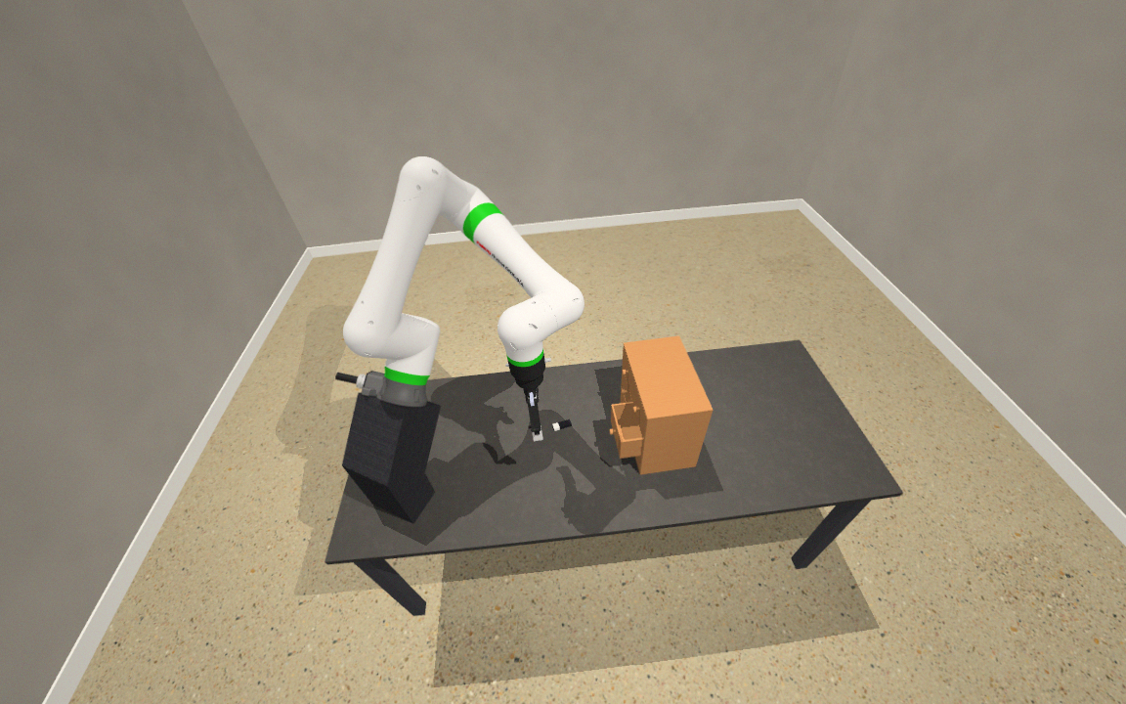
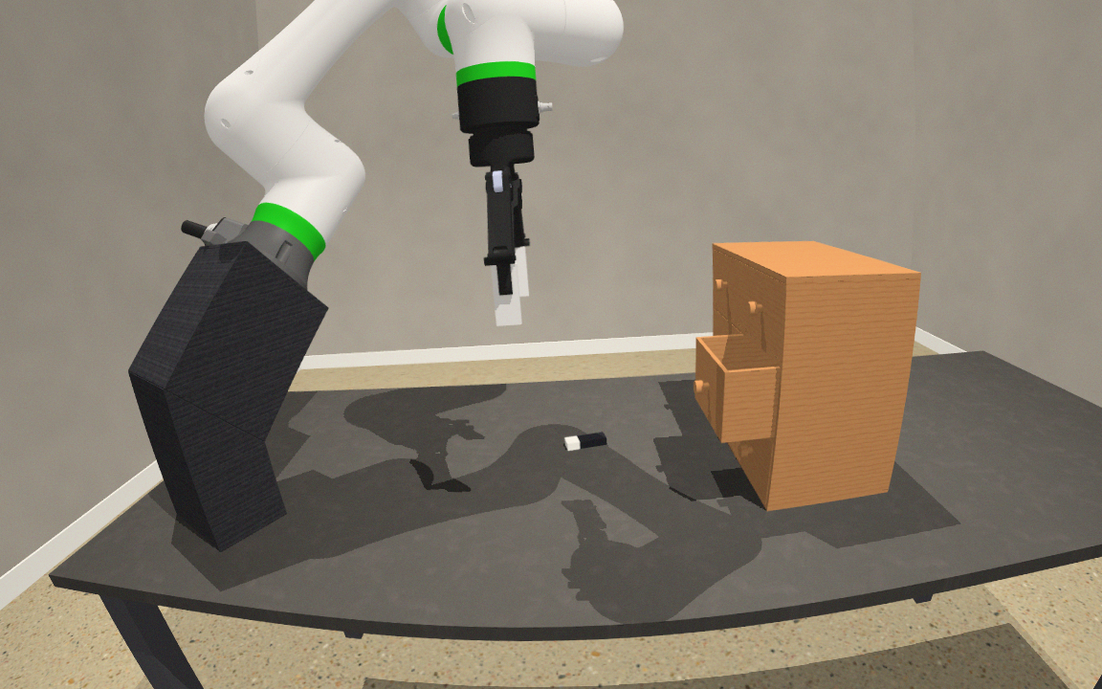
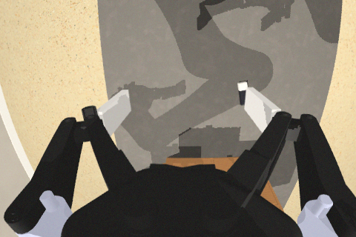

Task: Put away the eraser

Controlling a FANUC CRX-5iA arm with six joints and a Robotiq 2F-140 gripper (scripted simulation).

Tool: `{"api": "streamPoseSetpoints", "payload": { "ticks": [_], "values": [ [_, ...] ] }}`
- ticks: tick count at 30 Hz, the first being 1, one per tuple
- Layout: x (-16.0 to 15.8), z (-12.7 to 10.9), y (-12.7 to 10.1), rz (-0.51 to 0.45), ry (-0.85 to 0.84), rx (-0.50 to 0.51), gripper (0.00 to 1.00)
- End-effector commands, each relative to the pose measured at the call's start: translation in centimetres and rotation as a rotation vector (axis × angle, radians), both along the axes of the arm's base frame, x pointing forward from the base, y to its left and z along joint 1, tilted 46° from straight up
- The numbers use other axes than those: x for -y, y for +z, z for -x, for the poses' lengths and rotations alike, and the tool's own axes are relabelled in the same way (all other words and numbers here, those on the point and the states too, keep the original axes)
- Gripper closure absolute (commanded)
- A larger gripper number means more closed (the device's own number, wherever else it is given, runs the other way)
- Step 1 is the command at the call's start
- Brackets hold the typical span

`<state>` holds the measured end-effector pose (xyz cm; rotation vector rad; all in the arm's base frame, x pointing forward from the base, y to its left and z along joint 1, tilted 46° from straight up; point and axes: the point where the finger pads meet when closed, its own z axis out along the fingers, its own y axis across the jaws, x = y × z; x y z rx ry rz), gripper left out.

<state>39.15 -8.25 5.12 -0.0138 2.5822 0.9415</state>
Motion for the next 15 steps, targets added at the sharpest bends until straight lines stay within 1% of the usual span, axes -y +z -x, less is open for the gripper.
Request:
{"api": "streamPoseSetpoints", "payload": {
  "ticks": [1, 8, 11, 15],
  "values": [
    [0.1, 0.0, 0.0, 0.0, 0.0, 0.0, 0.0],
    [1.1, 0.6, 1.2, 0.0, 0.0, 0.0, 0.0],
    [2.5, 1.4, 2.8, 0.0, 0.0, 0.0, 0.0],
    [4.9, 2.8, 5.5, 0.0, 0.0, 0.0, 0.0]
  ]
}}
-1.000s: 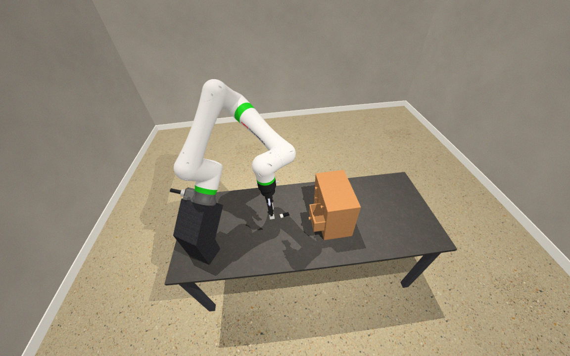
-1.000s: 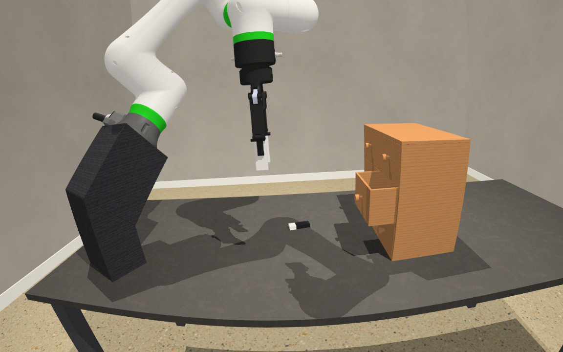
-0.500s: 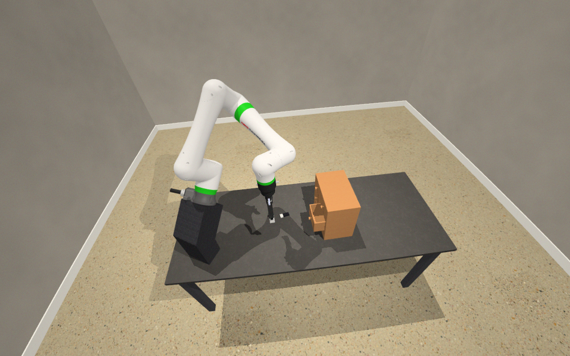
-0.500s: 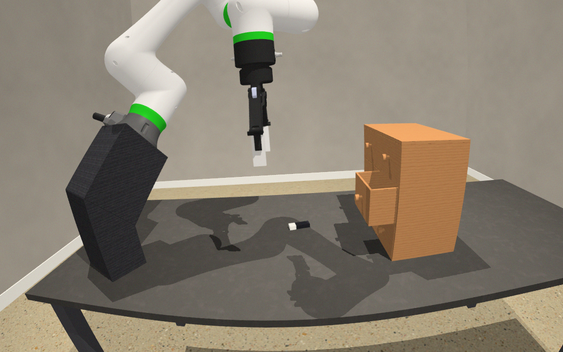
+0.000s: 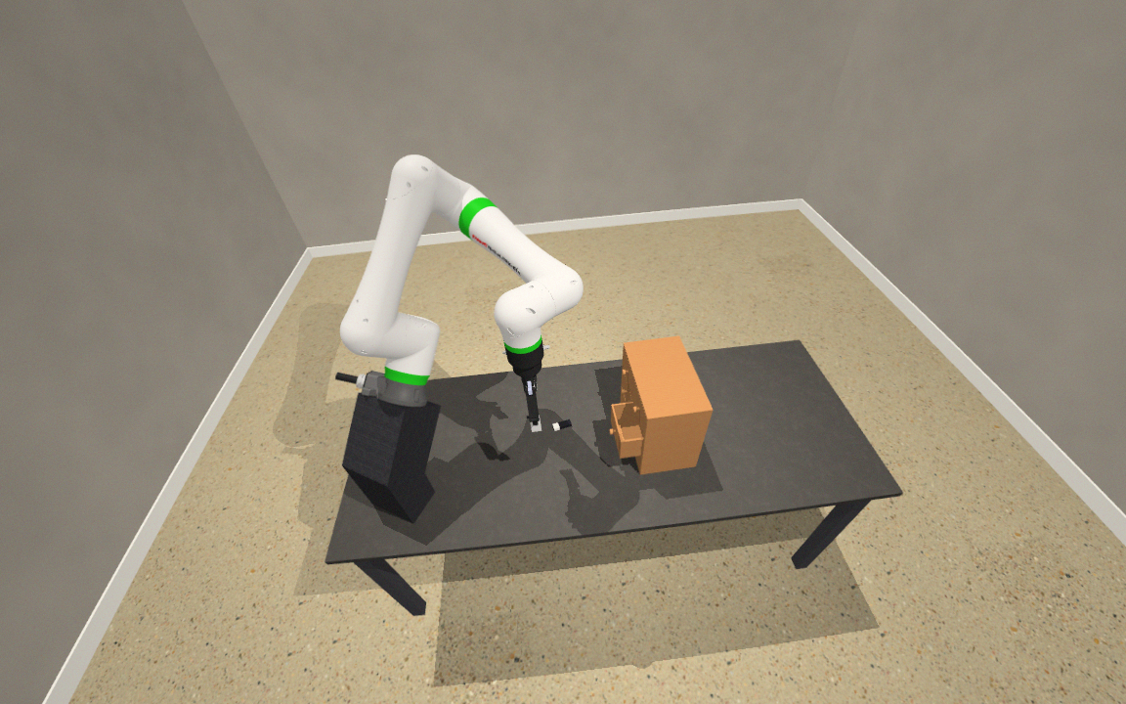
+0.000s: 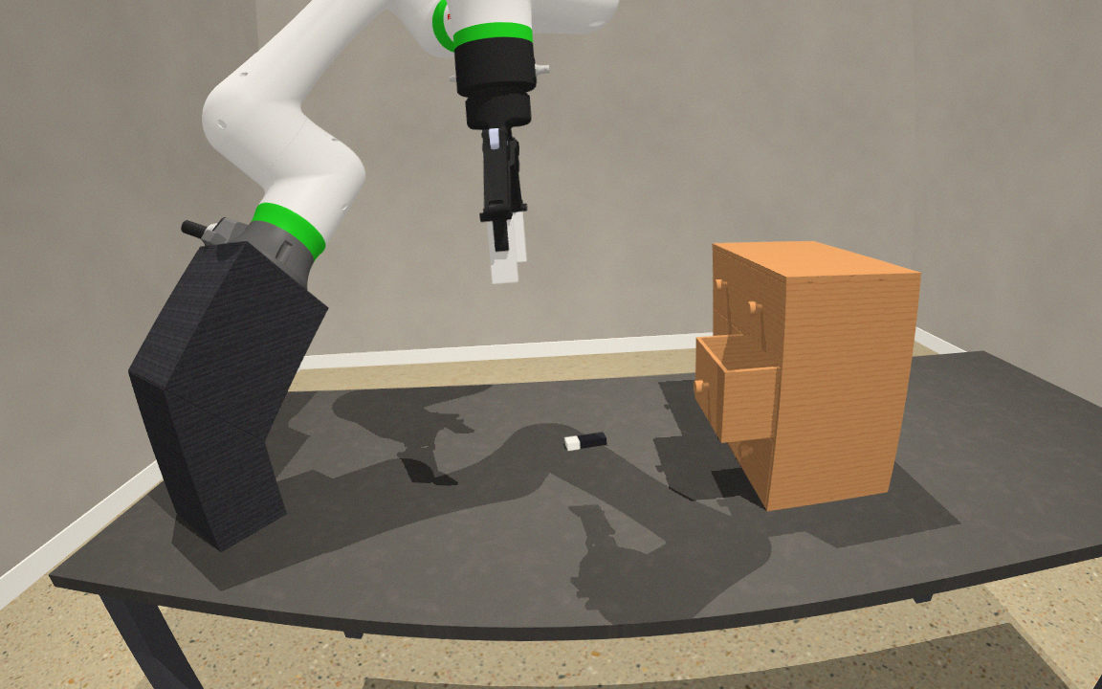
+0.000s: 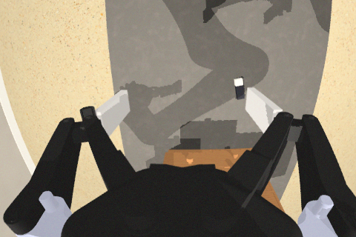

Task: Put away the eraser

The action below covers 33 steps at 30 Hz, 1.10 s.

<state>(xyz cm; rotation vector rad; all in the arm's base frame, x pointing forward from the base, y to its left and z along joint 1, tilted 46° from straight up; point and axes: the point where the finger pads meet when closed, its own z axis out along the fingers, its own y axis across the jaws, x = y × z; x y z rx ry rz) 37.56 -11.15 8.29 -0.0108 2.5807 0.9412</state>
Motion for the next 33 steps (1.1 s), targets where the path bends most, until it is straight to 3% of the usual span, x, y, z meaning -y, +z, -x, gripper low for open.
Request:
{"api": "streamPoseSetpoints", "payload": {
  "ticks": [1, 7, 18, 26, 33],
  "values": [
    [2.6, 1.6, 3.0, 0.001, 0.002, -0.001, 0.0],
    [5.3, 3.1, 6.1, 0.001, 0.002, -0.001, 0.0],
    [5.8, 3.1, 6.7, 0.001, 0.002, -0.001, 0.0],
    [6.0, 0.7, 7.8, 0.001, 0.002, -0.001, 0.0],
    [6.4, -4.2, 10.0, 0.001, 0.002, -0.001, 0.0]
  ]
}}
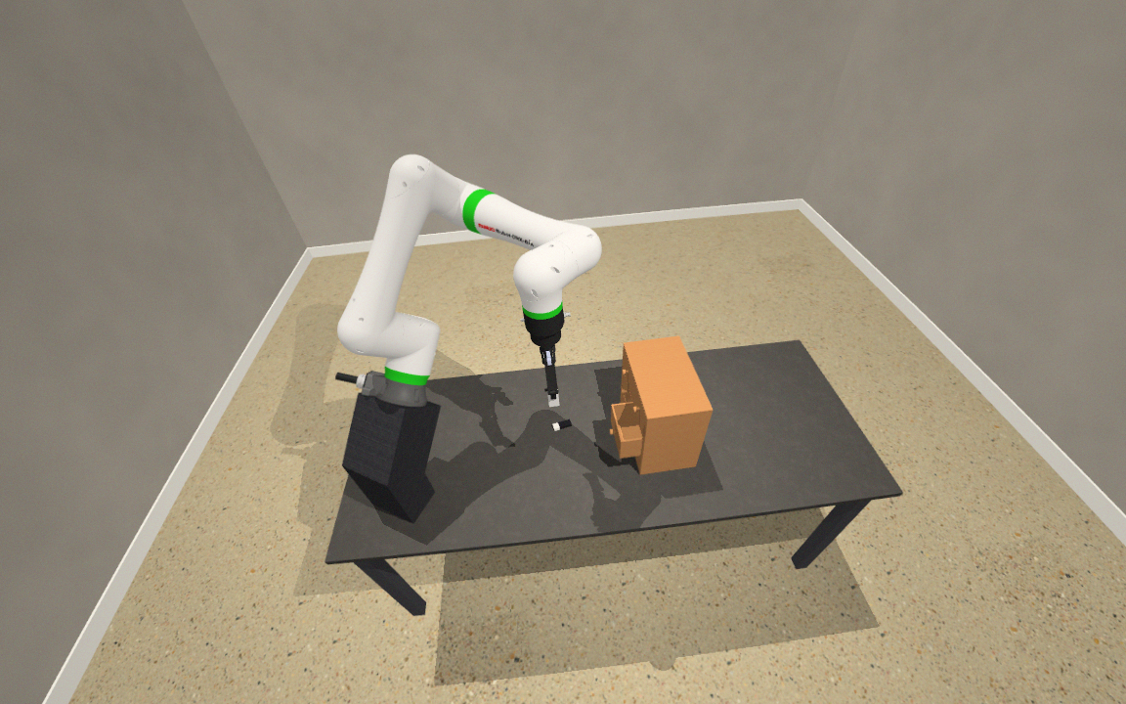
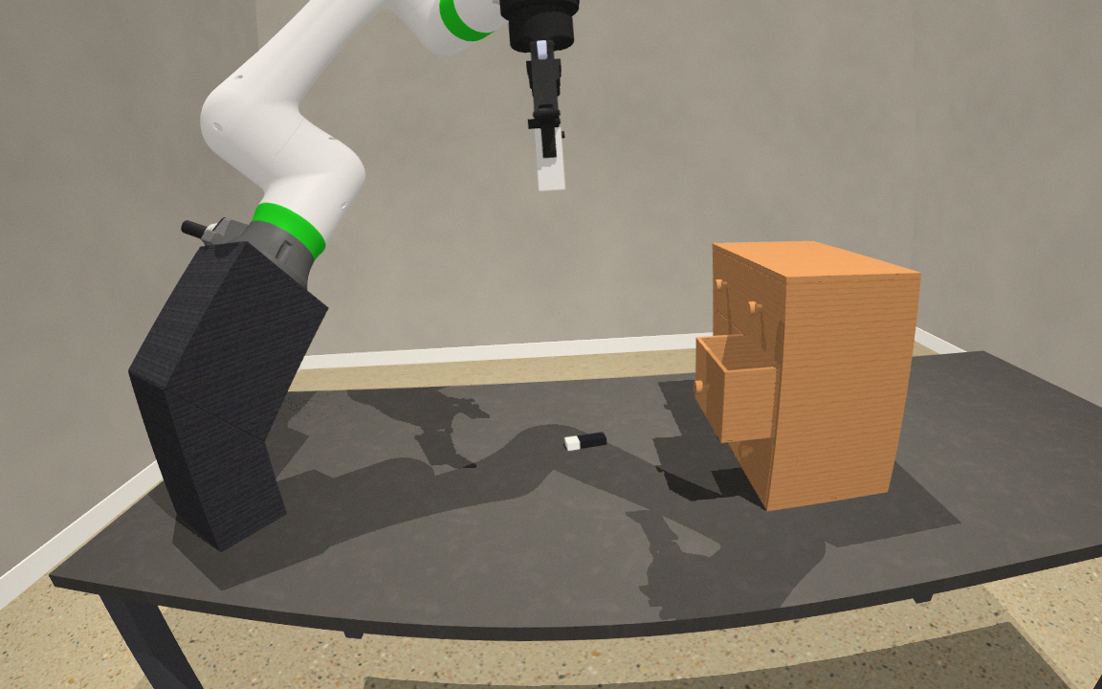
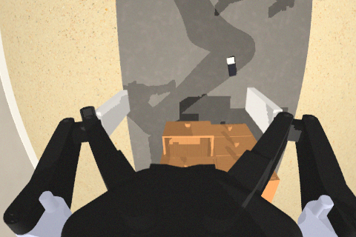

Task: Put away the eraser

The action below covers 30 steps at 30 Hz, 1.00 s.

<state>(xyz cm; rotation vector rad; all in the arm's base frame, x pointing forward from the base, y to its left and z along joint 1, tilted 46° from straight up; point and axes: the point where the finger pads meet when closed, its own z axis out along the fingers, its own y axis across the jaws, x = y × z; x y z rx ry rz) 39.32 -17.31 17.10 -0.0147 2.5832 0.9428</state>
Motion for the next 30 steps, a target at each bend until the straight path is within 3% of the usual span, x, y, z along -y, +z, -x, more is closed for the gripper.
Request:
{"api": "streamPoseSetpoints", "payload": {
  "ticks": [1, 8, 21, 27, 30],
  "values": [
    [0.3, -3.1, 1.5, 0.001, -0.001, 0.001, 0.0],
    [0.5, -6.2, 2.8, 0.001, -0.001, 0.001, 0.0],
    [0.2, -7.3, 2.8, 0.002, 0.009, 0.0, 0.0],
    [-0.6, -9.3, 2.2, 0.007, 0.038, -0.004, 0.0],
    [-1.5, -11.6, 1.6, 0.012, 0.07, -0.008, 0.0]
  ]
}}
